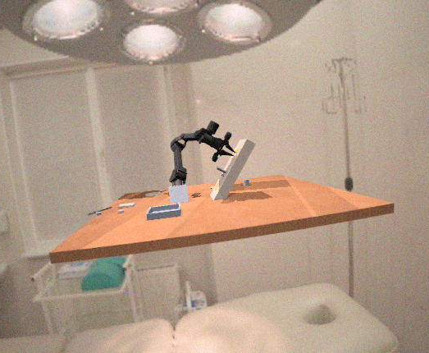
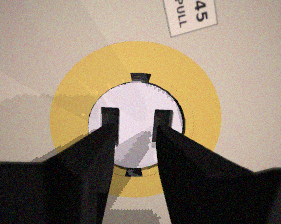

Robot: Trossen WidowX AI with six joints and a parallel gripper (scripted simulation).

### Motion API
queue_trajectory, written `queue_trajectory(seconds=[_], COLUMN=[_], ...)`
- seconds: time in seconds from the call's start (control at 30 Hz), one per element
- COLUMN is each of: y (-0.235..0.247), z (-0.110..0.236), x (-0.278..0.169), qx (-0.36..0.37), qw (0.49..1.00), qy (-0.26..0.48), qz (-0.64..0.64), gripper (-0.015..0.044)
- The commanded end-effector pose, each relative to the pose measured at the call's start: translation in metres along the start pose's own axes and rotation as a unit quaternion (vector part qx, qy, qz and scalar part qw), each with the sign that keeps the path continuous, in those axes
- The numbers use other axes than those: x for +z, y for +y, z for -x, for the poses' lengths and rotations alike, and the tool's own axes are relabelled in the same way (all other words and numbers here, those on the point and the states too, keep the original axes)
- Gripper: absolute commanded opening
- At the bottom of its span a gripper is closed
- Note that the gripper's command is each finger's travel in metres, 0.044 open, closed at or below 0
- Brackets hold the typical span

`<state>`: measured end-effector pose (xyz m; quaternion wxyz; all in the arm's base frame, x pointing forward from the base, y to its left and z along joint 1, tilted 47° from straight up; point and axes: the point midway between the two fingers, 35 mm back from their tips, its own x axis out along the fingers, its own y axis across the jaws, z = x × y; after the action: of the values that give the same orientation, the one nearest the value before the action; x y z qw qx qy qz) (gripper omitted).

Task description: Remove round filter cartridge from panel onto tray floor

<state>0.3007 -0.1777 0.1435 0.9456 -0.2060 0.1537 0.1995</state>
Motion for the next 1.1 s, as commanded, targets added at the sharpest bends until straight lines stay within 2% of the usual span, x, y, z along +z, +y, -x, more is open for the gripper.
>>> queue_trajectory(seconds=[0.0, 1.07], y=[-0.001, -0.001], z=[0.0, -0.013], x=[0.0, 0.0], qx=[-0.001, -0.001], qw=[1.0, 1.0], qy=[0.001, 0.001], qz=[-0.001, -0.001], gripper=[0.0093, 0.0093])
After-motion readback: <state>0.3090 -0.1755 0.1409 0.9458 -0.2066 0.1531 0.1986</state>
